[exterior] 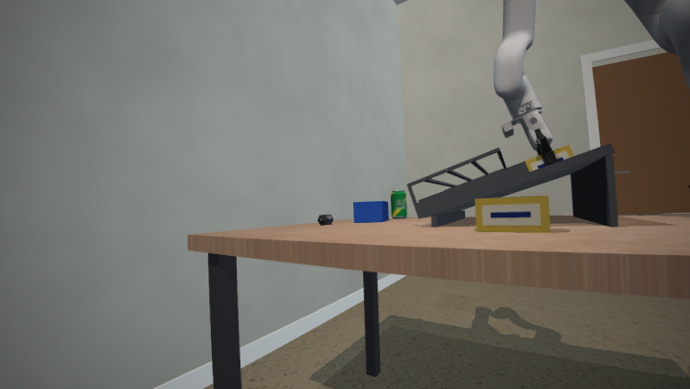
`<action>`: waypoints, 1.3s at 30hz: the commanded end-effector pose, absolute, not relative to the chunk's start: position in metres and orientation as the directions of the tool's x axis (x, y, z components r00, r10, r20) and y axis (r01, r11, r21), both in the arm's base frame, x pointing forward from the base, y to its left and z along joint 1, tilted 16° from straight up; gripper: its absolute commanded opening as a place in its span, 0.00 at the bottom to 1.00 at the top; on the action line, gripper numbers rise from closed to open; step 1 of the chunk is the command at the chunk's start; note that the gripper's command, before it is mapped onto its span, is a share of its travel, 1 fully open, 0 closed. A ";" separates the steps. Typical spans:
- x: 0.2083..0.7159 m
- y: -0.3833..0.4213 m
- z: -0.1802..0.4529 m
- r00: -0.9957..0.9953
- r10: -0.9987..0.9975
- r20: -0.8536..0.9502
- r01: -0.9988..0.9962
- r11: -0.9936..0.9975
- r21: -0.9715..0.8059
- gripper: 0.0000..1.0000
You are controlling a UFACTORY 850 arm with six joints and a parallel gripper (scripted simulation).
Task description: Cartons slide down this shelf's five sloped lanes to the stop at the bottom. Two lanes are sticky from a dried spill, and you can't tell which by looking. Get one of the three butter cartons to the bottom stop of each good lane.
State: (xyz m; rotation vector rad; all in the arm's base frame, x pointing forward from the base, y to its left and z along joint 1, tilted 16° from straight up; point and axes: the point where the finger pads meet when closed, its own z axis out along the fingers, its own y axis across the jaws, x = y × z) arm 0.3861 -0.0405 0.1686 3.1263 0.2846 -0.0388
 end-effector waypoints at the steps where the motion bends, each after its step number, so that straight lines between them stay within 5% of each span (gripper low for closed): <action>1: 0.387 -0.041 0.169 0.983 0.180 -0.024 0.181 -0.984 0.000 0.00; 6: 0.387 -0.041 0.169 0.983 0.180 -0.024 0.181 -0.984 0.000 0.00; 7: 0.387 -0.041 0.169 0.983 0.180 -0.024 0.181 -0.984 0.000 0.75; 39: 0.387 -0.041 0.169 0.983 0.180 -0.024 0.181 -0.984 0.000 0.77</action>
